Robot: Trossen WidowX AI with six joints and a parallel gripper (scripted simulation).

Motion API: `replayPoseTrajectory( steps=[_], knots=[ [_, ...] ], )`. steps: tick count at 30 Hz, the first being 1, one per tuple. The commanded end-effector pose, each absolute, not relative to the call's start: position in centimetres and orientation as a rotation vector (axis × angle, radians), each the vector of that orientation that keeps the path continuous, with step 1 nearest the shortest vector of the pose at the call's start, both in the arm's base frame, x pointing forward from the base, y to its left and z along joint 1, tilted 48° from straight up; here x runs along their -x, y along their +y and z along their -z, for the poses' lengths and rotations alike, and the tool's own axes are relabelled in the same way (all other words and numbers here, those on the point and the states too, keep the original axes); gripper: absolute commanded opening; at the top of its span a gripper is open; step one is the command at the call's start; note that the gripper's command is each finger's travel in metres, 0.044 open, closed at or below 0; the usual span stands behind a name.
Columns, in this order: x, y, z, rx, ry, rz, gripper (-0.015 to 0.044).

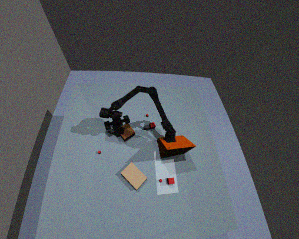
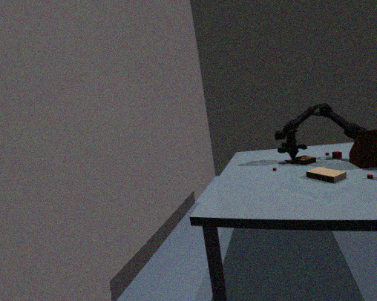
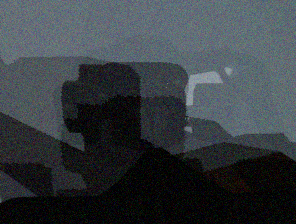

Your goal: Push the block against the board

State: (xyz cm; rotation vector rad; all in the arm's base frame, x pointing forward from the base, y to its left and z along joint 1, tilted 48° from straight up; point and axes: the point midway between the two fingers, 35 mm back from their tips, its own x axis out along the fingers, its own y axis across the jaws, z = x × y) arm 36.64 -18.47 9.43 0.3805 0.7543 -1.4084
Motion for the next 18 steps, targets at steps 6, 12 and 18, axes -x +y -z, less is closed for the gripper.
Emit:
replayPoseTrajectory(
  steps=[6, 12, 18],
  knots=[
    [-37.4, -19.2, -10.7, -0.384, 0.749, 1.399, 0.0],
    [-37.7, -19.9, -11.4, -0.384, 0.747, 1.4, 0.0],
    [-38.0, -20.5, -12.1, -0.383, 0.746, 1.4, 0.0]
  ],
)
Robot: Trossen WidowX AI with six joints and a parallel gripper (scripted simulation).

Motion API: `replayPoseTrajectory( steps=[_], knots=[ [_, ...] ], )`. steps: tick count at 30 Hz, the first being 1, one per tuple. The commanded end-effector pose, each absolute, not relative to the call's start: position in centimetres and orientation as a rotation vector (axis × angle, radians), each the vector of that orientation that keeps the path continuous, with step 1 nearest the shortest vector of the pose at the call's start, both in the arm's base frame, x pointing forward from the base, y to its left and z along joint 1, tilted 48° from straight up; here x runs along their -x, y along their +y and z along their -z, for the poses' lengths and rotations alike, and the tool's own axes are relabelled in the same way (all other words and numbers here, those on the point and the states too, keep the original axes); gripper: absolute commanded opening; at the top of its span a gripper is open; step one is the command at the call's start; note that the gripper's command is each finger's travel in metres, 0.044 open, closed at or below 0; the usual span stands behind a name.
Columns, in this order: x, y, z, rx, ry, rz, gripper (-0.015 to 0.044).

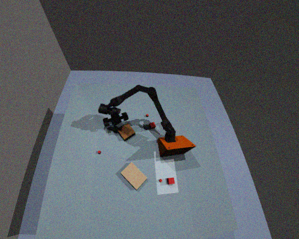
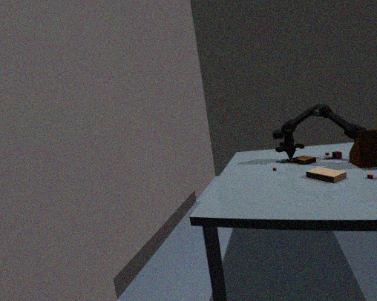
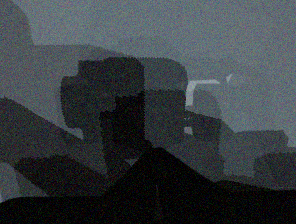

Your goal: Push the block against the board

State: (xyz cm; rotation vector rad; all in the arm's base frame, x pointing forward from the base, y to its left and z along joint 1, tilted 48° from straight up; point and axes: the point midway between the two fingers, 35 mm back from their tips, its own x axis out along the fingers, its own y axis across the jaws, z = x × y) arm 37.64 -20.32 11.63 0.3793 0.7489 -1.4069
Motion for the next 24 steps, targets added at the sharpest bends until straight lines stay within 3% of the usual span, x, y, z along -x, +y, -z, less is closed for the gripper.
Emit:
replayPoseTrajectory(
  steps=[1, 7, 24],
  knots=[
    [-38.0, -20.5, -12.2, -0.383, 0.746, 1.4, 0.0],
    [-37.7, -16.2, -15.5, -0.384, 0.748, 1.399, 0.0],
    [-35.1, -16.1, -15.8, -0.073, 1.003, 1.214, 0.0]
  ],
)
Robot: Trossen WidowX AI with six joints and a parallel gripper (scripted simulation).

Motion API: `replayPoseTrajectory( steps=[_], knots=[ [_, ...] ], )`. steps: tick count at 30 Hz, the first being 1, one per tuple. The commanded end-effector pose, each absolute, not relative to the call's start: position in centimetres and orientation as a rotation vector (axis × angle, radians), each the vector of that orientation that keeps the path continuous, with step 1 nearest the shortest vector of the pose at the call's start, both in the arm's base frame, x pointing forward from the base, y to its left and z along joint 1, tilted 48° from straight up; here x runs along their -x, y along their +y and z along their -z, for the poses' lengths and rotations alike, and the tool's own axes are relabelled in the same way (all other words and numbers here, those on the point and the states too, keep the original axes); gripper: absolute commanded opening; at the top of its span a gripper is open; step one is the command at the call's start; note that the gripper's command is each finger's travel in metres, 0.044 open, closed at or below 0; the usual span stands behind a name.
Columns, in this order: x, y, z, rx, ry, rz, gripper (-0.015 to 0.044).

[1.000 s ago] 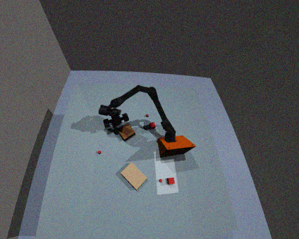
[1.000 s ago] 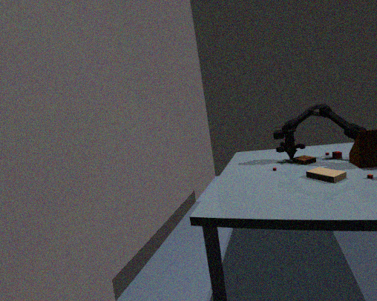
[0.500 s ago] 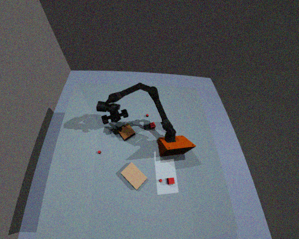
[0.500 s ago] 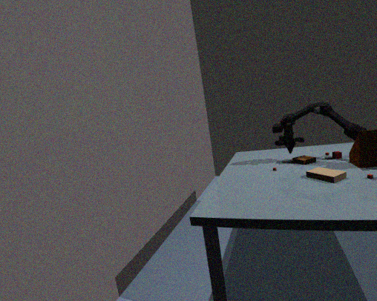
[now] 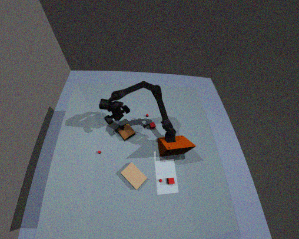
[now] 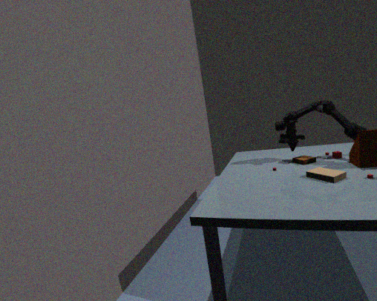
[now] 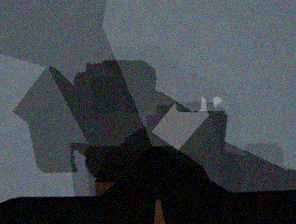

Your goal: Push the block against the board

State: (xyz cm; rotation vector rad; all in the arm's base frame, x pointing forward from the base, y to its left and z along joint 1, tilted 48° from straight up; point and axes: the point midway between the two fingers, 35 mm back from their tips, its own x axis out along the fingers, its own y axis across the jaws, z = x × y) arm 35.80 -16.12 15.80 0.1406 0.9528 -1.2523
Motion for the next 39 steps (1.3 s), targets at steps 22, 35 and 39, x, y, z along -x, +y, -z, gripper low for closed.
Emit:
replayPoseTrajectory(
  steps=[22, 35, 39],
  knots=[
    [-30.1, -15.8, -15.6, 0.523, 1.405, 0.766, 0.0],
    [-27.1, -15.6, -15.1, 0.87, 1.585, 0.445, 0.0],
    [-26.1, -15.5, -14.8, 0.975, 1.631, 0.338, 0.0]
  ],
)
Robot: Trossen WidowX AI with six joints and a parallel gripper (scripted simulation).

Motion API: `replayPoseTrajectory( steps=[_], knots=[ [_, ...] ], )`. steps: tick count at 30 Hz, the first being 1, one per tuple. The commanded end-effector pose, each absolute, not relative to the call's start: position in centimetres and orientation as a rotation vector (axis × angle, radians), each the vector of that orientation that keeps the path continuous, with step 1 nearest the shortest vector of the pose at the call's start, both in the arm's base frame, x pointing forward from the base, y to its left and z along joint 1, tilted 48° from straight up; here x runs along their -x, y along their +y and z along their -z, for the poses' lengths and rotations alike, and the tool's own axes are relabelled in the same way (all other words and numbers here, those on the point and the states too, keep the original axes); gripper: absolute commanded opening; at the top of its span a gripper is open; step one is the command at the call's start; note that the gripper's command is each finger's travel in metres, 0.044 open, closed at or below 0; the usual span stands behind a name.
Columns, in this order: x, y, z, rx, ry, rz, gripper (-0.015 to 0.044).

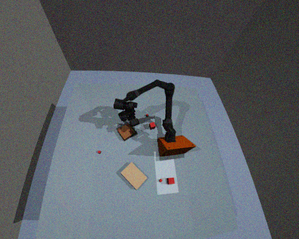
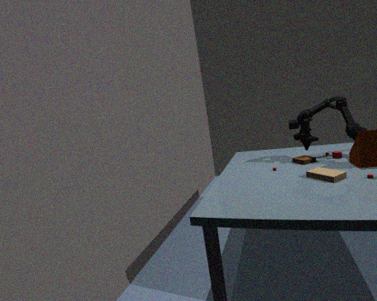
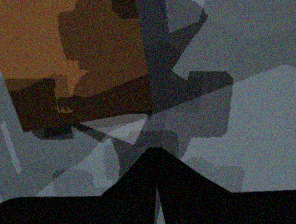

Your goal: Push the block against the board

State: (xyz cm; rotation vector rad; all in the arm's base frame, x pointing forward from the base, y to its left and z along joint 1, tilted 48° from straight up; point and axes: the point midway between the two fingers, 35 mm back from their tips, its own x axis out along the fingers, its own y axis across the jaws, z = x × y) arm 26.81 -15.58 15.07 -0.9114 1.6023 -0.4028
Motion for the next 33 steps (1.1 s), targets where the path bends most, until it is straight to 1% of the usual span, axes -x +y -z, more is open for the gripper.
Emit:
replayPoseTrajectory(
  steps=[1, 7, 11, 13, 33],
  knots=[
    [-25.9, -15.5, -14.8, 1.001, 1.641, 0.311, 0.0],
    [-25.6, -15.6, -14.5, 1.039, 1.657, 0.269, 0.0],
    [-25.5, -18.9, -11.6, 1.041, 1.656, 0.271, 0.0],
    [-25.4, -19.6, -11.0, 1.043, 1.656, 0.273, 0.0],
    [-27.3, -19.0, -10.5, 1.04, 1.656, 0.271, 0.0]
  ],
)
